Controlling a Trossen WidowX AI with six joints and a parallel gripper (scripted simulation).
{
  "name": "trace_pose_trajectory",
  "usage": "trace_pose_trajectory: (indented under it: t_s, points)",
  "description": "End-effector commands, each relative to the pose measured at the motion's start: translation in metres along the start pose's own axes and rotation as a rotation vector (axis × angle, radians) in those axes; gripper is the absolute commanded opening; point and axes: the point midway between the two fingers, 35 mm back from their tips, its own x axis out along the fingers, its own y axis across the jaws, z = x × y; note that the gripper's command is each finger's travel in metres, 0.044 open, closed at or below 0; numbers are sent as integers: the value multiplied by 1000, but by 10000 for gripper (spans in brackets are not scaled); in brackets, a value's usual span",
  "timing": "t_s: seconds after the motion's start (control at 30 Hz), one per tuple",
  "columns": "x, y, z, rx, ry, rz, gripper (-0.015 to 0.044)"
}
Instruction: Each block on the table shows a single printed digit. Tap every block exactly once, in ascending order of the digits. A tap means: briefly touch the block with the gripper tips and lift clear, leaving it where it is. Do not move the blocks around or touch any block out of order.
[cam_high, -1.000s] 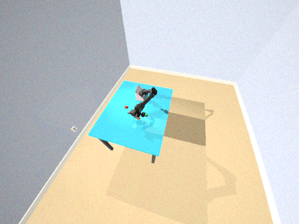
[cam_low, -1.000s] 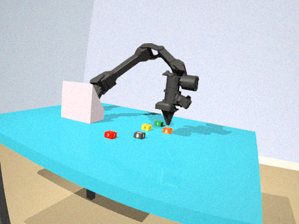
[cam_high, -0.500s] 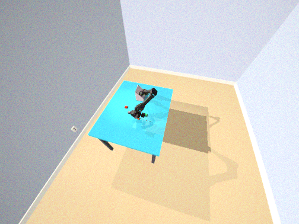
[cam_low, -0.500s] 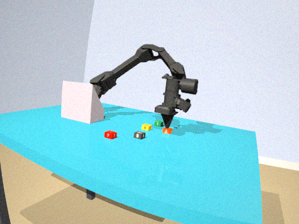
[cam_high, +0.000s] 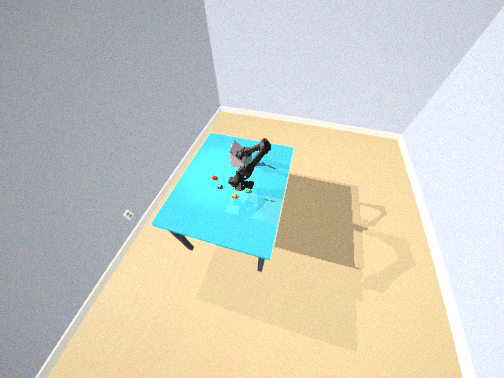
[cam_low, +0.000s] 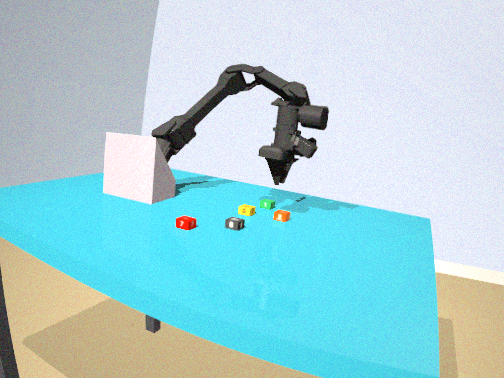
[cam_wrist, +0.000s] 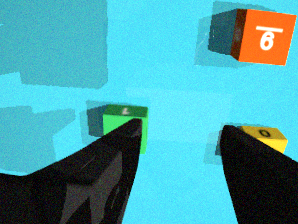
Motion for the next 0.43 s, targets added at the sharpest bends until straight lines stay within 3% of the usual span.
trace_pose_trajectory:
  t_s: [0.0,0.17,0.4]
  points:
    - [-29,45,-40,-4,-7,1,283]
    - [-48,74,-81,-3,-5,2,400]
    - [-48,74,-81,-3,-5,2,400]
